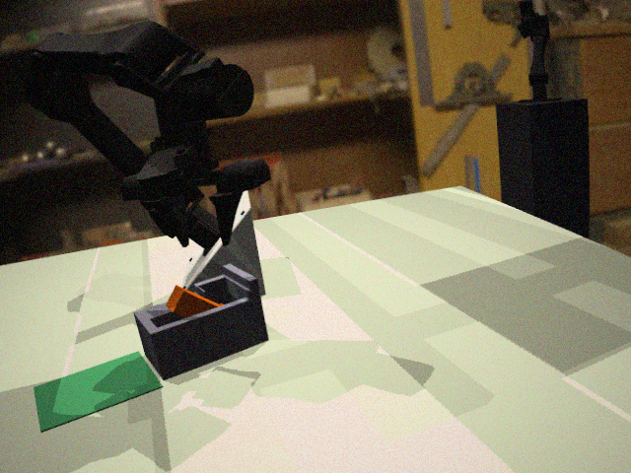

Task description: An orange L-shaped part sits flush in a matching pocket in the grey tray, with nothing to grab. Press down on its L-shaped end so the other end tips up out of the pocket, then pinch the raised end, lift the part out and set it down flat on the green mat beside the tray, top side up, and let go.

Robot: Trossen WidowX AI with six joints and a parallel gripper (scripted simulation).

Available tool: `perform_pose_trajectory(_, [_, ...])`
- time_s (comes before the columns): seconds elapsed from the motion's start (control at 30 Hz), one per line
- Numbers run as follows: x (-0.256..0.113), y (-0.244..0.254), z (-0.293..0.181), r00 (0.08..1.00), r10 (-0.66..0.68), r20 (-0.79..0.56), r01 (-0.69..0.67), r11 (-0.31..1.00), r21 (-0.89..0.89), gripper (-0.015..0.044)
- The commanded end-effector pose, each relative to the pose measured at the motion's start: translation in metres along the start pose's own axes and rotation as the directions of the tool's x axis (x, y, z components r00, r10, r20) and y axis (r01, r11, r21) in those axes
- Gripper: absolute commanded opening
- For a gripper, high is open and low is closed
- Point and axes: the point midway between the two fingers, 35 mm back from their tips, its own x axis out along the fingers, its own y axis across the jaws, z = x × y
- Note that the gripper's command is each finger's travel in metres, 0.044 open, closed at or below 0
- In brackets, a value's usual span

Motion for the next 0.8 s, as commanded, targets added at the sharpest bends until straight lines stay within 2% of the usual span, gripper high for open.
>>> perform_pose_trajectory(0.0, [-0.005,-0.020,0.030,1.000,0.004,0.009,-0.009,0.779,0.627,0.0280])
perform_pose_trajectory(0.37, [-0.004,-0.021,0.031,1.000,0.004,0.009,-0.009,0.767,0.642,0.0280])
perform_pose_trajectory(0.63, [0.025,-0.021,0.031,1.000,0.003,0.010,-0.009,0.766,0.642,0.0280])
perform_pose_trajectory(0.77, [0.028,-0.021,0.032,1.000,0.003,0.010,-0.009,0.766,0.642,0.0280])
